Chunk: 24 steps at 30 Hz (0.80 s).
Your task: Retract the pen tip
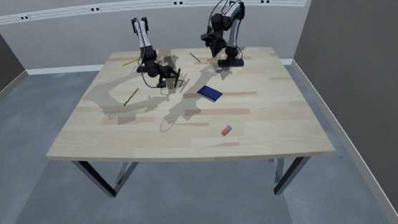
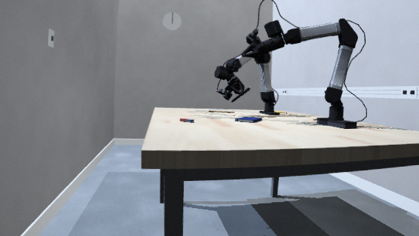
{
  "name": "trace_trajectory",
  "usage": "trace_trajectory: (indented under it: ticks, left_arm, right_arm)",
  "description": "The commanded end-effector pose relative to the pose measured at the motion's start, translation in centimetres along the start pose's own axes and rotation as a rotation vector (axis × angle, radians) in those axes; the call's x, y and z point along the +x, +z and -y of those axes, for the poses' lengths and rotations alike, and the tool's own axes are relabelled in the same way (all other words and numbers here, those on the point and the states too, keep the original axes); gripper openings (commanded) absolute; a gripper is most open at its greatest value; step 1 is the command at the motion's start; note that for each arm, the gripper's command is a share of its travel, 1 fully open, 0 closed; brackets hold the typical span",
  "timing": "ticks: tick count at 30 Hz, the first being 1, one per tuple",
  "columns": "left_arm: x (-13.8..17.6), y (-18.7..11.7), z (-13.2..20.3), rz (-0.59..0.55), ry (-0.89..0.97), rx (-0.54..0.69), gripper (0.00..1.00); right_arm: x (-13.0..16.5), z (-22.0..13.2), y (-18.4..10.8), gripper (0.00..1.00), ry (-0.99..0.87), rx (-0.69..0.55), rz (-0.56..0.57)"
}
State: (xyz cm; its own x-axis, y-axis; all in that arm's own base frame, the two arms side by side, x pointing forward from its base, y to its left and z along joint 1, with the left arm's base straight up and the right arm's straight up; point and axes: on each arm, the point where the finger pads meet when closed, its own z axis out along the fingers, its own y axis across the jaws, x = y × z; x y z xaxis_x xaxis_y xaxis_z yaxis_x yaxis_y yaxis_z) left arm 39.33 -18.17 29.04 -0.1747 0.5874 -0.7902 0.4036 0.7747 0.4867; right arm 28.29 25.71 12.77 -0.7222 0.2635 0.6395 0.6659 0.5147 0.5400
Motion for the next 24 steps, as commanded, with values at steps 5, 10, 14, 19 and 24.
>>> trace_trajectory:
  ticks: [5, 10, 14, 19, 24]
  left_arm:
    - [-0.8, 0.3, 2.8, -0.047, 0.161, 0.029, 0.01]
    - [-0.7, 0.6, 6.8, -0.075, 0.302, 0.091, 0.01]
    - [-0.7, 0.5, 9.7, -0.089, 0.416, 0.133, 0.01]
    - [-0.6, 0.3, 11.9, -0.097, 0.503, 0.162, 0.01]
    - [-0.5, -0.3, 15.6, -0.097, 0.647, 0.214, 0.01]
  right_arm:
    - [-0.3, 0.3, 0.2, 0.14, 0.021, -0.007, -0.013]
    - [-0.3, 0.3, 0.2, 0.14, 0.021, -0.007, -0.013]
    - [-0.3, 0.3, 0.2, 0.14, 0.021, -0.007, -0.013]
    - [-0.3, 0.3, 0.2, 0.14, 0.021, -0.007, -0.013]
    - [-0.3, 0.3, 0.2, 0.14, 0.021, -0.007, -0.013]
